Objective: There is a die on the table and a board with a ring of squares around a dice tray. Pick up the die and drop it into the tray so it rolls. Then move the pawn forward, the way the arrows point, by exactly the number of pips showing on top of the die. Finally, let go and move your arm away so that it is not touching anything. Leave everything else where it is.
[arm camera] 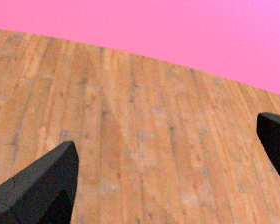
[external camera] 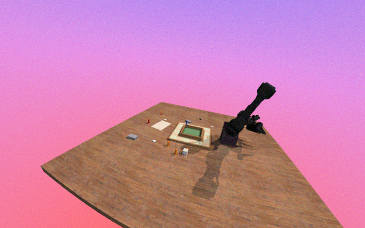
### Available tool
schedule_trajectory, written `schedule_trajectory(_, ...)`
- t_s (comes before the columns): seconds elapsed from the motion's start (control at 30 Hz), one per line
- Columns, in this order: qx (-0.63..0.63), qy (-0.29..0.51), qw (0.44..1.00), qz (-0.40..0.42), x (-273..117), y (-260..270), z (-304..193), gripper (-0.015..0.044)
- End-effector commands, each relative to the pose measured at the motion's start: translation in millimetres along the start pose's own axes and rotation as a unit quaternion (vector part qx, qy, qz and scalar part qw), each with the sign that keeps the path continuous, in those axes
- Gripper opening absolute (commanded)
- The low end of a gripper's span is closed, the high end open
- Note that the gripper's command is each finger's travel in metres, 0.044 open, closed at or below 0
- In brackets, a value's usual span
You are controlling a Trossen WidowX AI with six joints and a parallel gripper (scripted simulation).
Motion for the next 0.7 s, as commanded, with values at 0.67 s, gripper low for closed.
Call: schedule_trajectory(0.67, -0.092, -0.227, 0.86, 0.448, -170, 71, 57, 0.0275)
Point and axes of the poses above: the point midway between the two fingers, 35 mm back from their tips, its own x axis out along the fingers, its own y axis across the jaws, z = x × y, the point moved 8 cm from there along -x, back along the fingers, and after that the axes turned 11 degrees about x, right-handed, at the moved point
